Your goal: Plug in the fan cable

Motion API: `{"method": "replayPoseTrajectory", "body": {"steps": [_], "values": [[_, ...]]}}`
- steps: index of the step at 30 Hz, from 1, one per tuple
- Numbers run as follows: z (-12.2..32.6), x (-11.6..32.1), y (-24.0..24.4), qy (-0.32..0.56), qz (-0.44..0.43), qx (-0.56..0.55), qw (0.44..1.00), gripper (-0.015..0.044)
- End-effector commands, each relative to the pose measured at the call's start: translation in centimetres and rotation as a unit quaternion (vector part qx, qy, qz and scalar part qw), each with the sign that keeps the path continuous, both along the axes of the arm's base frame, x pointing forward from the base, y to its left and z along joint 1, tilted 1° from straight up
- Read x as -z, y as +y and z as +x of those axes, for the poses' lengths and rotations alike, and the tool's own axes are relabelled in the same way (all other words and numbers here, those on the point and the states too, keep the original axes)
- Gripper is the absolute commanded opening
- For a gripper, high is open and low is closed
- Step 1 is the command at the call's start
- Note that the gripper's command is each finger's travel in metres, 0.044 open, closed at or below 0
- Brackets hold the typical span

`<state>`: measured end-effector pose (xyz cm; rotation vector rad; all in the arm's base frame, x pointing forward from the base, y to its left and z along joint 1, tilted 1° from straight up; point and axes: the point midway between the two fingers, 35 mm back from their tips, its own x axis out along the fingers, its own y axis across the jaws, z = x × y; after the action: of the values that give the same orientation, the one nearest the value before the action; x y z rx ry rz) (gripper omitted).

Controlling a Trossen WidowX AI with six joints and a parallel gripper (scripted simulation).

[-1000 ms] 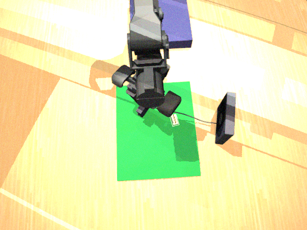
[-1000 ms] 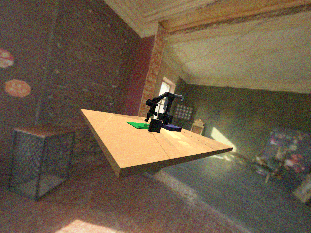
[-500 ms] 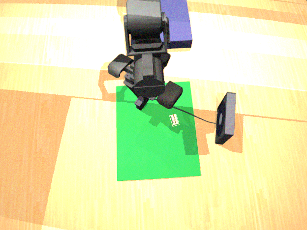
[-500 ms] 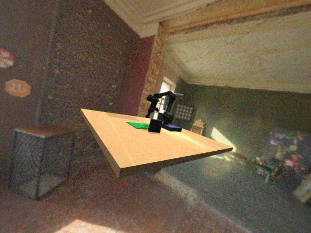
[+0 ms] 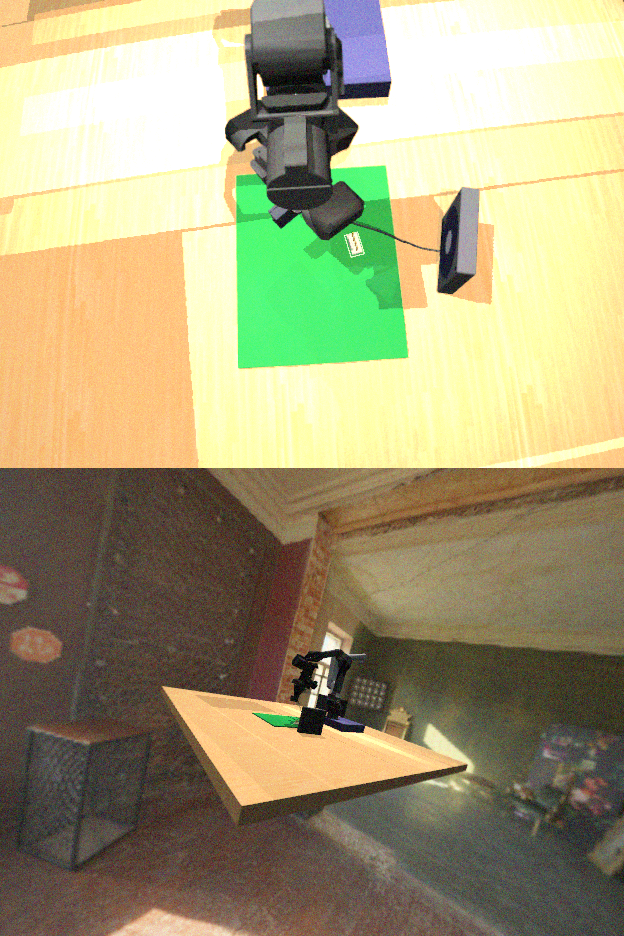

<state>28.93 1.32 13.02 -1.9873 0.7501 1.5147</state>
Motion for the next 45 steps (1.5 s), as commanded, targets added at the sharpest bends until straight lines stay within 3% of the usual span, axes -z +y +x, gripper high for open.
{"method": "replayPoseTrajectory", "body": {"steps": [1, 17, 33, 45], "values": [[1.0, -0.2, 0.1, 0.003, 0.023, 0.071, 0.997, 0.0000], [4.1, -0.6, 0.4, 0.014, 0.085, 0.332, 0.939, 0.0000], [7.0, -0.3, 0.5, 0.029, 0.121, 0.574, 0.810, 0.0000], [7.4, 0.3, 0.5, 0.042, 0.143, 0.594, 0.790, 0.0000]]}}
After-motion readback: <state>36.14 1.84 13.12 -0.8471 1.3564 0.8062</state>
